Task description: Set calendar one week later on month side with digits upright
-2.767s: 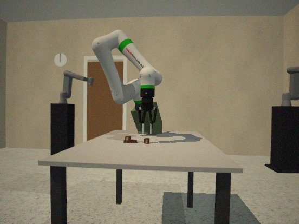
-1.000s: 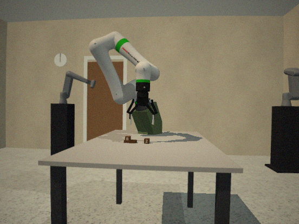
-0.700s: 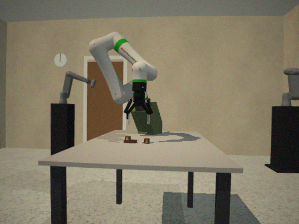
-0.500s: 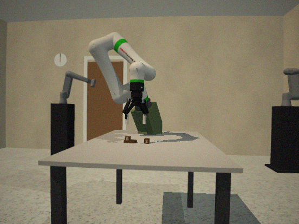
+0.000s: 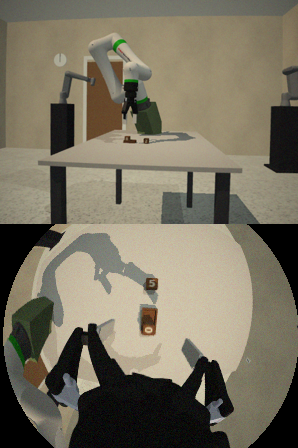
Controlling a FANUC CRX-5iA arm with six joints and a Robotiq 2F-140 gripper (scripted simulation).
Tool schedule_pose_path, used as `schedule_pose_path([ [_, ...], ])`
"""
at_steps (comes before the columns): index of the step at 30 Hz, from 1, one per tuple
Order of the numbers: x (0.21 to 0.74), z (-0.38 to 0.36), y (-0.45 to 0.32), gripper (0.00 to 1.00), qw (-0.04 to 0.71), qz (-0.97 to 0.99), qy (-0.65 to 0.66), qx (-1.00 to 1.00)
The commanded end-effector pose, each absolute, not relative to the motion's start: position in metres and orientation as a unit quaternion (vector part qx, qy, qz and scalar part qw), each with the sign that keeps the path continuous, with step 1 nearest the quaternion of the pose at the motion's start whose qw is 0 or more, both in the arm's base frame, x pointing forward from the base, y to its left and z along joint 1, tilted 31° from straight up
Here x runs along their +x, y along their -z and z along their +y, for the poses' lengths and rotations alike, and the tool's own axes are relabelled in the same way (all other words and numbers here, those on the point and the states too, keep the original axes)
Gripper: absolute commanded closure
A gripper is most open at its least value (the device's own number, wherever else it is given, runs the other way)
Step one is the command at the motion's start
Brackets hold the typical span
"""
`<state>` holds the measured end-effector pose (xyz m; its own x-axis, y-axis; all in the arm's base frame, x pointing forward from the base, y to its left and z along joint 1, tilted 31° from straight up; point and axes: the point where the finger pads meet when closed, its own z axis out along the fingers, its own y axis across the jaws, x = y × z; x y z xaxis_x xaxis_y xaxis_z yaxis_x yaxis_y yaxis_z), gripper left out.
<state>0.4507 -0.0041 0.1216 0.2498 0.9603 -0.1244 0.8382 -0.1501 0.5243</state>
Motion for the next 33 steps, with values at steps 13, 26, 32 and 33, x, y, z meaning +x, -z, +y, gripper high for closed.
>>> schedule_pose_path([
  [13, 0.4478, -0.0182, -0.1247, 0.71, 0.253, 0.674, -0.096, 0.687],
  [26, 0.4478, -0.0182, -0.1247, 0.71, 0.253, 0.674, -0.096, 0.687],
  [32, 0.4478, -0.0182, -0.1247, 0.71, 0.253, 0.674, -0.096, 0.687],
  [33, 0.4478, -0.0182, -0.1247, 0.71, 0.253, 0.674, -0.096, 0.687],
])
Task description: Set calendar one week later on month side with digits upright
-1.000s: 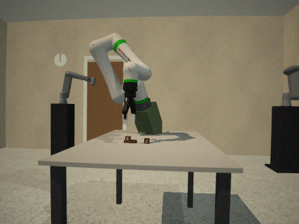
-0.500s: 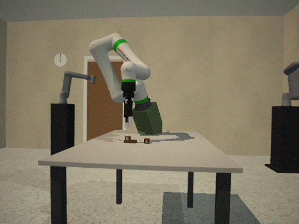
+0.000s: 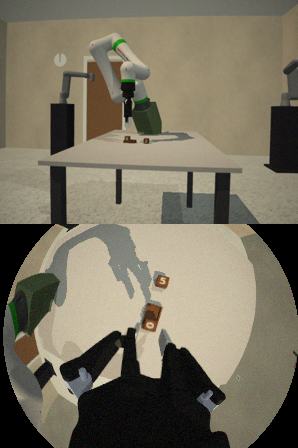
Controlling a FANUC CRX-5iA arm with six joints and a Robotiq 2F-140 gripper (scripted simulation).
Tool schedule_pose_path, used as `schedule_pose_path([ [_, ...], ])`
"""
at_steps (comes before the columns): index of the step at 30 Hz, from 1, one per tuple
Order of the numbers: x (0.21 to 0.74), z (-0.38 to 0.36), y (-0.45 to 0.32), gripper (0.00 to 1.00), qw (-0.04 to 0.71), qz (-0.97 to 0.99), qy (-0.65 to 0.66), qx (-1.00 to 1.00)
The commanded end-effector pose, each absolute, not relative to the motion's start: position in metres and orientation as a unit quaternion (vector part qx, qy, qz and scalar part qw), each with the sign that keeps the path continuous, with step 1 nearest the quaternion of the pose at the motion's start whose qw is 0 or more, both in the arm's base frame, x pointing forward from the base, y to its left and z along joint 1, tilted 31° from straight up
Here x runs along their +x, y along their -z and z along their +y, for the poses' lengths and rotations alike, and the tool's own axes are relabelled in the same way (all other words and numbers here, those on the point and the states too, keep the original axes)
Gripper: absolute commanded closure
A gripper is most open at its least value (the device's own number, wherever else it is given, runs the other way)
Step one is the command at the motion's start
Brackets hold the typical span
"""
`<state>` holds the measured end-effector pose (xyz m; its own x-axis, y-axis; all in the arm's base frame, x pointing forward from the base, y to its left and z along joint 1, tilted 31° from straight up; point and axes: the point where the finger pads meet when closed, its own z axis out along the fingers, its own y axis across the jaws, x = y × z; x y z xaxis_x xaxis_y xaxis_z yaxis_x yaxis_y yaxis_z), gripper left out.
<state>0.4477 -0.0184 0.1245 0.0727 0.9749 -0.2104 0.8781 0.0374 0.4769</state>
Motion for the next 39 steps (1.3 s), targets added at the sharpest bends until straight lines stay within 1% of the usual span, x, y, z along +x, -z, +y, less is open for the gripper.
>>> schedule_pose_path([
  [1, 0.448, -0.018, -0.125, 0.71, 0.253, 0.674, -0.096, 0.687],
  [23, 0.449, -0.019, -0.122, 0.71, 0.253, 0.674, -0.096, 0.687],
  [39, 0.458, -0.023, -0.106, 0.71, 0.253, 0.674, -0.095, 0.687],
])
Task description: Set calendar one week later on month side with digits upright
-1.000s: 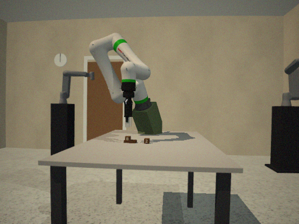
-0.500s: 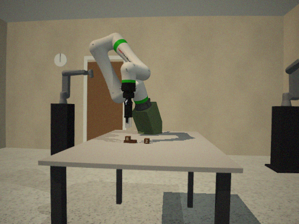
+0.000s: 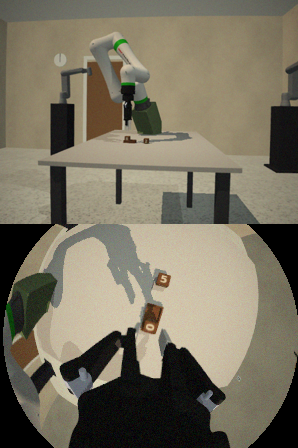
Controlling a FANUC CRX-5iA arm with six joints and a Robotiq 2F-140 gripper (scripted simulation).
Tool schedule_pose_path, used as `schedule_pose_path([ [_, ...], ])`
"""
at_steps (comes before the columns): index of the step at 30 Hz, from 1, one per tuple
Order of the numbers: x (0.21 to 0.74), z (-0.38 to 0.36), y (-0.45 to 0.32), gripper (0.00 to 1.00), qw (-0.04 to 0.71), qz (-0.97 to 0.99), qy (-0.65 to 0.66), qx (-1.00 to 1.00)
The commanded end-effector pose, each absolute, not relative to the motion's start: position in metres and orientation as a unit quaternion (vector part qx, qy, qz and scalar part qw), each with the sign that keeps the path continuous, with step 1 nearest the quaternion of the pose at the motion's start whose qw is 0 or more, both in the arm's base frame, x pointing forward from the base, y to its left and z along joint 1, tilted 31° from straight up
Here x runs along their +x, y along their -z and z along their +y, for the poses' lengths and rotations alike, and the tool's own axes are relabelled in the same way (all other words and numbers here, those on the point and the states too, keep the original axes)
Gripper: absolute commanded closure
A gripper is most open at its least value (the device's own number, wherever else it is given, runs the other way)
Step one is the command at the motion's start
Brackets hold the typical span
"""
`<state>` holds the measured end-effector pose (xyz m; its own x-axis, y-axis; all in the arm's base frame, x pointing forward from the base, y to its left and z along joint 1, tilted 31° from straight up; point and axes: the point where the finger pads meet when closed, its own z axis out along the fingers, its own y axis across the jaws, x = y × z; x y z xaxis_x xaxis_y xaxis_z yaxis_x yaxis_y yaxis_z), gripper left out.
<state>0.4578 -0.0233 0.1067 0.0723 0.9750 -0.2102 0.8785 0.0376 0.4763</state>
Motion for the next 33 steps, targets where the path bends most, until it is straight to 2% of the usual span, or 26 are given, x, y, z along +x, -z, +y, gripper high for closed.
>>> schedule_pose_path([
  [1, 0.458, -0.023, -0.106, 0.71, 0.253, 0.674, -0.095, 0.687],
  [33, 0.473, -0.031, -0.081, 0.71, 0.253, 0.674, -0.095, 0.687],
])
